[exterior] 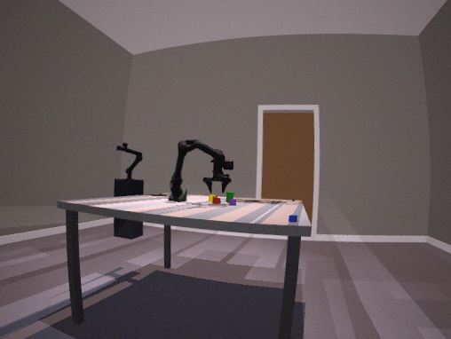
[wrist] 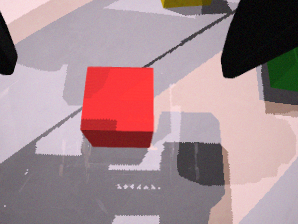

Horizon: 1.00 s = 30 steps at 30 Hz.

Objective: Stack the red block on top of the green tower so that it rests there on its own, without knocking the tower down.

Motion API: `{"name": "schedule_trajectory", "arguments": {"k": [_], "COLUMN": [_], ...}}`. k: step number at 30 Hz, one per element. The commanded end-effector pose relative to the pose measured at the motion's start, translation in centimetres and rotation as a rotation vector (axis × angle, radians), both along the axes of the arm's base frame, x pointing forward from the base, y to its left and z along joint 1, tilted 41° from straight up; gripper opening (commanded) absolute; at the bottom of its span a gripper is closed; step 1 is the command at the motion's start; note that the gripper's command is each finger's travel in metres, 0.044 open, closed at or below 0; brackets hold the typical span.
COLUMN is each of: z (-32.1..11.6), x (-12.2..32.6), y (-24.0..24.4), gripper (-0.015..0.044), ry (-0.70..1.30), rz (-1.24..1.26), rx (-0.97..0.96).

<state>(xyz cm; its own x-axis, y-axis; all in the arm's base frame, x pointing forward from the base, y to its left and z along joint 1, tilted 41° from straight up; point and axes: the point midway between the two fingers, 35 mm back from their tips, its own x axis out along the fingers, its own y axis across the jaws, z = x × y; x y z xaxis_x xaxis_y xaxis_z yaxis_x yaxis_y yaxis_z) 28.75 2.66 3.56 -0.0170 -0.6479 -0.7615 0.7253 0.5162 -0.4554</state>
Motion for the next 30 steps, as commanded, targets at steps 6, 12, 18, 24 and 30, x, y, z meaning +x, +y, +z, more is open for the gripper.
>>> {"name": "schedule_trajectory", "arguments": {"k": [6, 12, 18, 24, 30], "z": [-1.3, -2.0, -2.7, -3.4, -4.1], "x": [-0.2, -0.1, -0.1, -0.2, -0.2], "y": [-1.2, -1.7, -2.4, -3.0, -3.6], "gripper": [0.0440, 0.0440, 0.0440, 0.0440, 0.0440], "ry": [0.010, 0.010, 0.009, 0.009, 0.009], "rz": [0.001, 0.002, 0.002, 0.002, 0.002], "rx": [-0.008, -0.008, -0.008, -0.009, -0.010]}}
